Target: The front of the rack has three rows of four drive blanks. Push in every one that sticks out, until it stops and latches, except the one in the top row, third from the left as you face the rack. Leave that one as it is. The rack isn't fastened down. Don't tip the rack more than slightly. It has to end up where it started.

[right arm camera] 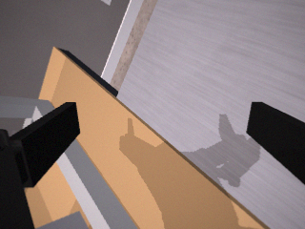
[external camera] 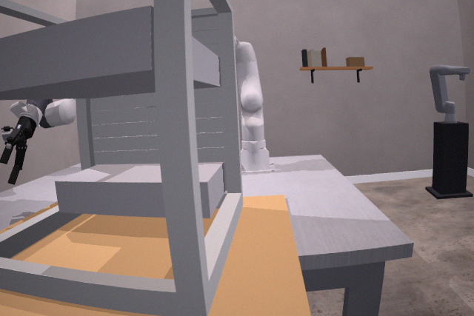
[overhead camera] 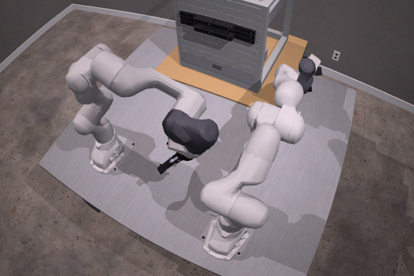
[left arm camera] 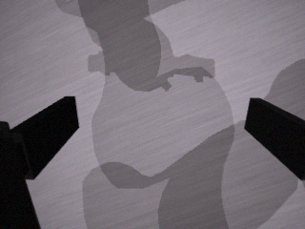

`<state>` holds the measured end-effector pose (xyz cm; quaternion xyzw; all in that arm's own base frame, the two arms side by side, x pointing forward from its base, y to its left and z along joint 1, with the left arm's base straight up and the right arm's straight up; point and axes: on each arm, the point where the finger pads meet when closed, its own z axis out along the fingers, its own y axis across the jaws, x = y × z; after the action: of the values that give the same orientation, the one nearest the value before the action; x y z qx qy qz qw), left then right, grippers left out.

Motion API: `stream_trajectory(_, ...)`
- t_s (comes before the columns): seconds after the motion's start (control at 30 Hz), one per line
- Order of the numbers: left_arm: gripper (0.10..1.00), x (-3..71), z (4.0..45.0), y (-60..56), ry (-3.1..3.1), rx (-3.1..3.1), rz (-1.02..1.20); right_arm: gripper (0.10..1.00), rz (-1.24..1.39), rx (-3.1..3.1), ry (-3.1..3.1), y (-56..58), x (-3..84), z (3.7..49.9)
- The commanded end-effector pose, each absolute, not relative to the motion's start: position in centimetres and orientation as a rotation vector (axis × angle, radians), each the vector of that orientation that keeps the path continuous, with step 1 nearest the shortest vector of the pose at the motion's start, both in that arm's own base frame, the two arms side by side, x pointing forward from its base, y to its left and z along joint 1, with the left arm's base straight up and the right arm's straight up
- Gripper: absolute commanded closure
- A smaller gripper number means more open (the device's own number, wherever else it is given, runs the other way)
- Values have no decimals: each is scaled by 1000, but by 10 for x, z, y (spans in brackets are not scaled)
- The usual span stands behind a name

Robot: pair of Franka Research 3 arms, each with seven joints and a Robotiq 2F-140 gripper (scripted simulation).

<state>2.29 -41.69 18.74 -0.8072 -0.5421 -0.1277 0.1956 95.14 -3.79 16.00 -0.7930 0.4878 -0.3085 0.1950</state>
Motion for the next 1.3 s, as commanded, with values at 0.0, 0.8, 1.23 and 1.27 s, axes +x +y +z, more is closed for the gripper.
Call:
stream_trajectory(0.0,98,23,187,-417,-1519,-2262,-358,98,-865,-2222,1367,-38,951,160)
stream_trajectory(0.8,98,23,187,-417,-1519,-2262,-358,98,-841,-2219,1517,-152,923,183)
stream_trajectory(1.23,98,23,187,-417,-1519,-2262,-358,98,-768,-2180,1796,-339,829,224)
stream_trajectory(1.27,98,23,187,-417,-1519,-2262,-358,98,-758,-2172,1828,-358,815,229)
